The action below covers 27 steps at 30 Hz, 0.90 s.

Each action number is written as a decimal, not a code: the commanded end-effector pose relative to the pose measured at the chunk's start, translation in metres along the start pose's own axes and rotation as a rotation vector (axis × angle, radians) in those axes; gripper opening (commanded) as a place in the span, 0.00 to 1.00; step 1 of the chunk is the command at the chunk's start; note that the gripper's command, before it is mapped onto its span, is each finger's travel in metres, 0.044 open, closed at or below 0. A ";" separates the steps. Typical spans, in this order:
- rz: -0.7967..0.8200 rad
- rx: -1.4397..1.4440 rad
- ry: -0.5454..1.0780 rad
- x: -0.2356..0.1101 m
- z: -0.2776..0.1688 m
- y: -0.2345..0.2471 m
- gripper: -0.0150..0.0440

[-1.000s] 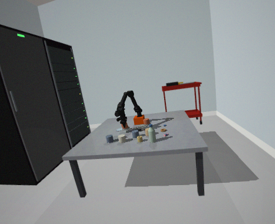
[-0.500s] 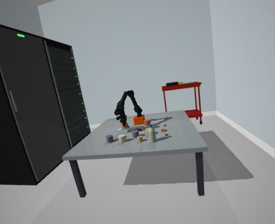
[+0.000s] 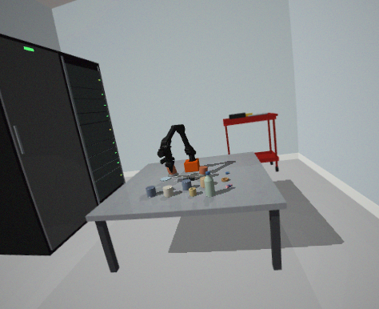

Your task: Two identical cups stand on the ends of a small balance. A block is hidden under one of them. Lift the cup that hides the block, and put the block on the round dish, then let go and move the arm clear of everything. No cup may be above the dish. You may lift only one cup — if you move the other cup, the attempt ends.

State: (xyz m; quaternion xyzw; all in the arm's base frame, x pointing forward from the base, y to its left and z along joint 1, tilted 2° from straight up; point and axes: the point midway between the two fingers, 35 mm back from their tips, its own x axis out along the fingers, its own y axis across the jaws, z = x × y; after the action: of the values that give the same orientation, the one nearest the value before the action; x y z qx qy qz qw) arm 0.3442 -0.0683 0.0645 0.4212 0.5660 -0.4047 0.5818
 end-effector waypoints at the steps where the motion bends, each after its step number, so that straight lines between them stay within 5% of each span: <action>1: 0.027 0.010 -0.033 -0.015 0.007 0.004 0.25; 27: 0.027 0.010 -0.033 -0.048 0.005 0.001 0.25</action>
State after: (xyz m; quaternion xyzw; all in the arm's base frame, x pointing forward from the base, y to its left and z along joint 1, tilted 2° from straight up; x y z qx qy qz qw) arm 0.3436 -0.0718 0.1016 0.4213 0.5578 -0.4079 0.5873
